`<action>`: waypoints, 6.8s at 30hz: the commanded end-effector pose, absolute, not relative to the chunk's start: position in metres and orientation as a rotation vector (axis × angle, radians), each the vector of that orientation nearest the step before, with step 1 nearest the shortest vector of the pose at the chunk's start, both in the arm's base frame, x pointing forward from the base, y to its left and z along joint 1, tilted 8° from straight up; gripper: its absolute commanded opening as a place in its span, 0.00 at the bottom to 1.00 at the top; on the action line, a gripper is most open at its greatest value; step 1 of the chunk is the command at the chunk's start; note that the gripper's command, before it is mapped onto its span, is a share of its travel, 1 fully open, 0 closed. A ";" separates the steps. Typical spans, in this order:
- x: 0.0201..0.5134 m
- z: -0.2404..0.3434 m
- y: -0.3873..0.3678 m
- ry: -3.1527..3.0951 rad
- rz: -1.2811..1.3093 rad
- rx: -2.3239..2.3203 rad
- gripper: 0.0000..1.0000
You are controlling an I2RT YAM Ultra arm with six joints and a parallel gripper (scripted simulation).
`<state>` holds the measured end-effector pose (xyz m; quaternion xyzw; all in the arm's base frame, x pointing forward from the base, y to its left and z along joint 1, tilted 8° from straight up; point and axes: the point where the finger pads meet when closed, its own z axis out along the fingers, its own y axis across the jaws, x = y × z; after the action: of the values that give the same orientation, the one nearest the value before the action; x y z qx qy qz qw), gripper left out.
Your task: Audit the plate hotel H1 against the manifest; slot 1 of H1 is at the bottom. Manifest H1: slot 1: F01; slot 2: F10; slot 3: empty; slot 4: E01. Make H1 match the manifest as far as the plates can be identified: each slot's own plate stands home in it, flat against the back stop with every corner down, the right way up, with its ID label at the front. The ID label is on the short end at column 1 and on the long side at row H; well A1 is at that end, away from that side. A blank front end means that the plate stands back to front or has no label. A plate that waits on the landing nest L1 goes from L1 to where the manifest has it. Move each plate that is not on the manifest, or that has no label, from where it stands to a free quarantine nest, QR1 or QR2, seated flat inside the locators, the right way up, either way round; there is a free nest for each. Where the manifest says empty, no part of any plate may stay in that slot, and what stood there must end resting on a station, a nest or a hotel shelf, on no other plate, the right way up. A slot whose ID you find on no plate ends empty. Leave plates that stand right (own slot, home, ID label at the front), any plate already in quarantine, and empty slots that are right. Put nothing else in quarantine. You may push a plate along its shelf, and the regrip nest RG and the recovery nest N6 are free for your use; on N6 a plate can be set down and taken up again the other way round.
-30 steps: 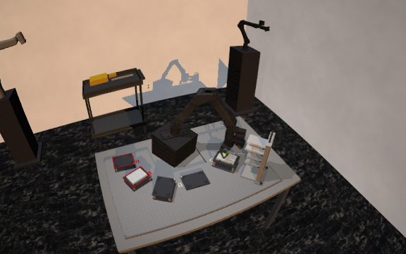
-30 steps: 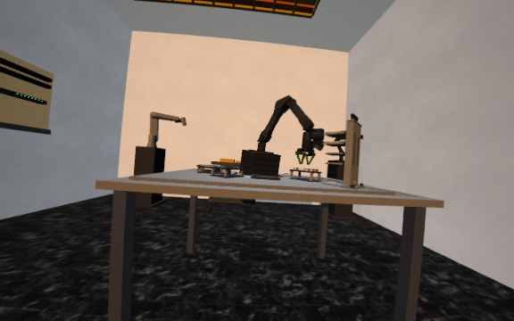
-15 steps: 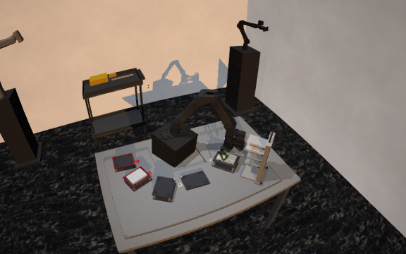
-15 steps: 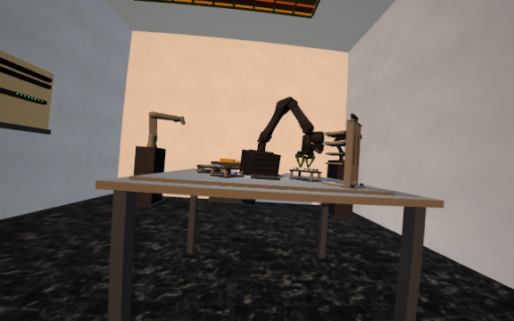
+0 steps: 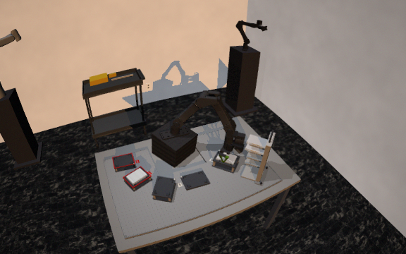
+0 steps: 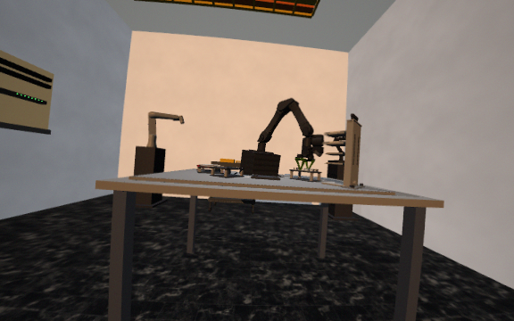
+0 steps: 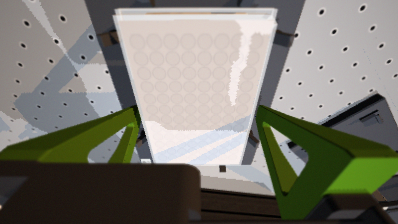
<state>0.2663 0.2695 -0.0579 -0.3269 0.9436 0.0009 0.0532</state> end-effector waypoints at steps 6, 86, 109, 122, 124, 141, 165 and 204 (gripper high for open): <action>0.273 -0.054 0.276 2.835 0.030 -0.983 1.00; 0.267 -0.006 0.274 2.834 0.031 -0.983 0.86; 0.264 0.013 0.273 2.834 0.031 -0.983 0.86; 0.264 0.015 0.272 2.834 0.031 -0.983 0.86; 0.264 0.018 0.272 2.834 0.031 -0.983 0.86; 0.259 0.057 0.270 2.834 0.031 -0.983 0.86; 0.251 0.115 0.266 2.834 0.031 -0.983 0.86; 0.285 0.122 0.200 2.970 0.066 -0.450 0.86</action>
<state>0.2787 0.2019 0.1119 -0.1712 0.9839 0.0111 0.0498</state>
